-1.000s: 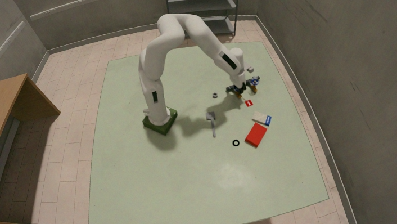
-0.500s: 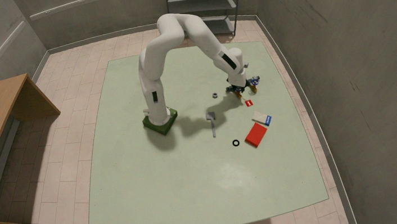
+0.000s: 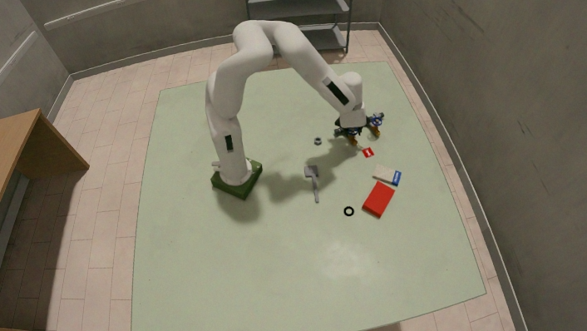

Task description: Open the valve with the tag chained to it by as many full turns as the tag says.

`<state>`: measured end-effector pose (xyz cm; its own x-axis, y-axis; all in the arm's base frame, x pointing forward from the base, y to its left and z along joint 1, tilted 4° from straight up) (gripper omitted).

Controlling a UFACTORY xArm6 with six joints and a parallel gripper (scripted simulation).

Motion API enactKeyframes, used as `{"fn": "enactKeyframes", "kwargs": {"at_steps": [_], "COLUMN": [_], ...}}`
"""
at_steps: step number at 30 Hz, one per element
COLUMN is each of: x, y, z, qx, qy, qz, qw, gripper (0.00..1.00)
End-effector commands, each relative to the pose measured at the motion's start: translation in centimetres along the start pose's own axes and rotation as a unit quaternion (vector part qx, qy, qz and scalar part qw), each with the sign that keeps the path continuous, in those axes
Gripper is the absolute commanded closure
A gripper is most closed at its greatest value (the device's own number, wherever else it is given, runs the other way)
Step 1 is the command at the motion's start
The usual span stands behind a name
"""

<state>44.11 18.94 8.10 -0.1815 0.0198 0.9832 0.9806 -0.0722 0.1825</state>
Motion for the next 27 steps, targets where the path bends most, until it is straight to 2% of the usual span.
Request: {"fn": "enactKeyframes", "kwargs": {"at_steps": [1,9,10,27], "x": [0.13,0.13,0.13,0.13], "y": [0.31,0.31,0.31,0.31], "z": [0.03,0.03,0.03,0.03], "qx": [0.018,0.018,0.018,0.018], "qy": [0.016,0.016,0.016,0.016], "qz": [0.024,0.024,0.024,0.024], "qw": [0.999,0.999,0.999,0.999], "gripper": [1.00,1.00,0.00,0.00]}}
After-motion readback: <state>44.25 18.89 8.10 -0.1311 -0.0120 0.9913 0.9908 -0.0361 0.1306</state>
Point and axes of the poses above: the point where the finger pads meet when closed, its own x axis back along the fingers, its own y axis across the jaws, z = x × y, the point moved 3 cm from there along x, back along the fingers, and after that the axes turned 8 degrees about -x, right-handed, at the moved point
